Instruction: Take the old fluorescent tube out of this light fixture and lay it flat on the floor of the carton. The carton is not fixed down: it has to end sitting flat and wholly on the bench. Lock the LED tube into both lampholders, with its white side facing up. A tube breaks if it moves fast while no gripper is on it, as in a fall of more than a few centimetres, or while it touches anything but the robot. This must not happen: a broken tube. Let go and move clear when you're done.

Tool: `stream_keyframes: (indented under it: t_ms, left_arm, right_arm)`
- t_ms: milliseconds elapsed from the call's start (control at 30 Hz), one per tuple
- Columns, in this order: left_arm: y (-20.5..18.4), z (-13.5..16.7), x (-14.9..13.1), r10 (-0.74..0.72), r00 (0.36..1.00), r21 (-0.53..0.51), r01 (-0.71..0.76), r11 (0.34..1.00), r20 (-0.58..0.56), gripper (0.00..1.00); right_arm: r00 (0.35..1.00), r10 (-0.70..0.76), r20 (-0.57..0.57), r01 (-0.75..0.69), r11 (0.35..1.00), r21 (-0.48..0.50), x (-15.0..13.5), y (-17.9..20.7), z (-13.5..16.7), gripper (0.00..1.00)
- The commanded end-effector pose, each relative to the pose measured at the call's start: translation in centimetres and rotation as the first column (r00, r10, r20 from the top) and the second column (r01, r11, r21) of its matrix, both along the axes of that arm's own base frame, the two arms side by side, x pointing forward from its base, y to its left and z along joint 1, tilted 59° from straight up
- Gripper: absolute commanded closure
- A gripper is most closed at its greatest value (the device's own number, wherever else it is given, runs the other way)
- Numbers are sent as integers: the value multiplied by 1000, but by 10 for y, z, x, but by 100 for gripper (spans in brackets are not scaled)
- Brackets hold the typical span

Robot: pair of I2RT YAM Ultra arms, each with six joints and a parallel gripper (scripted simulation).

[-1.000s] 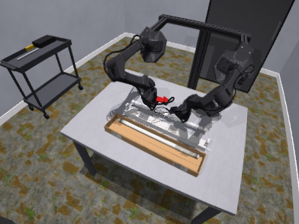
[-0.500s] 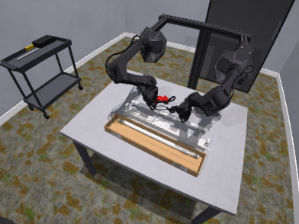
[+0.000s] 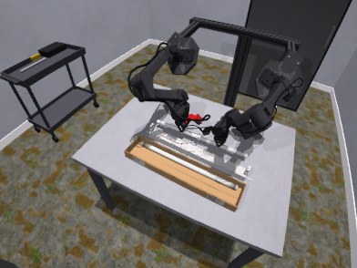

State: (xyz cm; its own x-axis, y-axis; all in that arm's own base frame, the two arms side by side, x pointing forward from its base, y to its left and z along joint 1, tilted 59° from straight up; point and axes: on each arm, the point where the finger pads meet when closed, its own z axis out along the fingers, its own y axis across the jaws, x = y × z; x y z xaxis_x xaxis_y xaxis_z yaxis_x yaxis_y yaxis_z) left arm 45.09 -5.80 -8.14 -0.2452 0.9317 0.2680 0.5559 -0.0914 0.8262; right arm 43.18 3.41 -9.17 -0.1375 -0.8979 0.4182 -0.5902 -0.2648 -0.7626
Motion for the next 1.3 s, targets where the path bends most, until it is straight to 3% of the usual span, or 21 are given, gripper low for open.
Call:
stream_keyframes:
  t_ms: [0, 133, 567, 700, 733, 833, 1267]
  left_arm:
    - [-12, -6, -10, -52, 999, 20, 52, 998, 10, 89]
    - [-12, -13, -15, -60, 998, 19, 60, 998, -19, 89]
    - [-9, -8, -14, -57, 998, 40, 55, 998, 39, 89]
    - [-12, -12, -13, -72, 997, 31, 71, 997, 24, 89]
    - [-11, -6, -10, -66, 996, 36, 64, 997, 65, 89]
    - [-9, -6, -12, -65, 995, 46, 62, 997, 75, 89]
    - [-13, -8, -11, -90, 991, 46, 85, 995, 97, 89]
  right_arm:
    - [998, 59, 3, -58, 998, -6, -10, 10, -10, 89]
    - [998, 54, -27, -54, 998, -13, -15, 8, -17, 89]
    - [998, 60, 36, -60, 998, -11, -9, 2, -11, 89]
    - [998, 59, 7, -59, 998, -17, -15, 1, -17, 89]
    - [995, 65, 72, -65, 998, -9, -2, 4, -7, 89]
    - [994, 89, 57, -88, 996, -18, -12, 8, -12, 89]
    - [992, 100, 75, -98, 995, -25, -12, 7, -16, 89]
